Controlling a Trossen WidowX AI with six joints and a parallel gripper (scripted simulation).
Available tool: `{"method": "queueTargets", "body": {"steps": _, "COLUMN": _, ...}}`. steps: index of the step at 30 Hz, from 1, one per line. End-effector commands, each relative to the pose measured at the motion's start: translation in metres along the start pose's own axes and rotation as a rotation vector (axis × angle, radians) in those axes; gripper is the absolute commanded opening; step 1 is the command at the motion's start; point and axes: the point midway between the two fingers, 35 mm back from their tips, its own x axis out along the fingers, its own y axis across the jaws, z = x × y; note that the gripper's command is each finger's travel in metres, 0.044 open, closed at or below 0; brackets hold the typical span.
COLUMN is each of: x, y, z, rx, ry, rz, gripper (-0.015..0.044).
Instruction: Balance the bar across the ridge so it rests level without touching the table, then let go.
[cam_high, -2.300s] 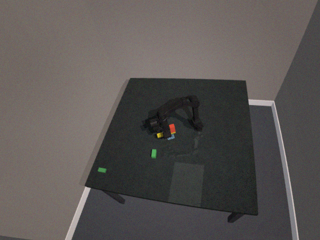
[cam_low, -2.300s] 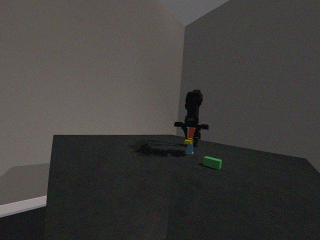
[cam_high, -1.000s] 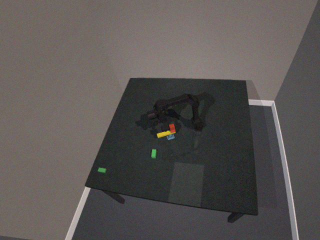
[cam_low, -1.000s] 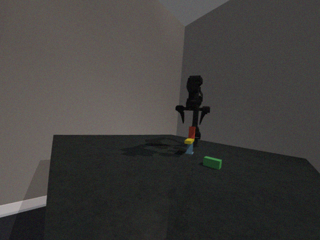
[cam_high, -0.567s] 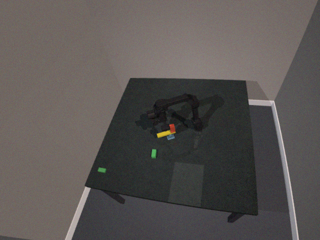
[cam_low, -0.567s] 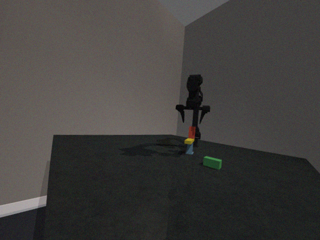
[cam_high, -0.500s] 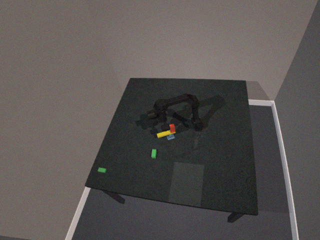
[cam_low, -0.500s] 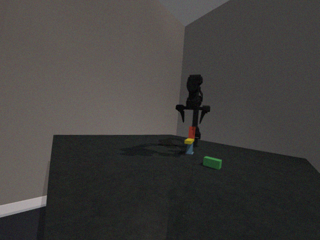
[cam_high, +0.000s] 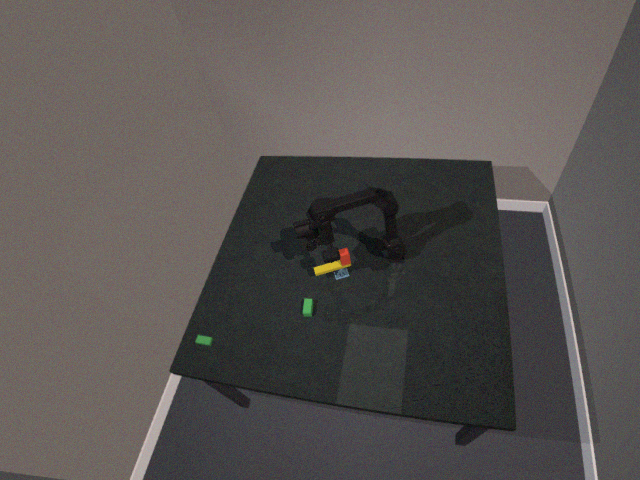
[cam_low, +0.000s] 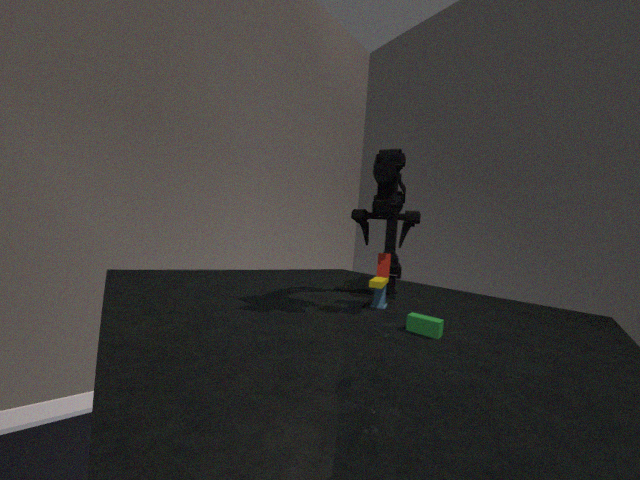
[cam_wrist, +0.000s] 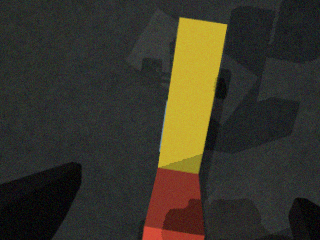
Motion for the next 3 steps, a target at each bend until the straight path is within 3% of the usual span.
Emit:
{"method": "queueTargets", "body": {"steps": 1, "x": 0.0, "y": 0.0001, "z": -0.0004, "rx": 0.0, "ry": 0.004, "rz": 0.0, "gripper": 0.044}}
{"method": "queueTargets", "body": {"steps": 3, "x": 0.0, "y": 0.0001, "z": -0.0004, "rx": 0.0, "ry": 0.004, "rz": 0.0, "gripper": 0.044}}
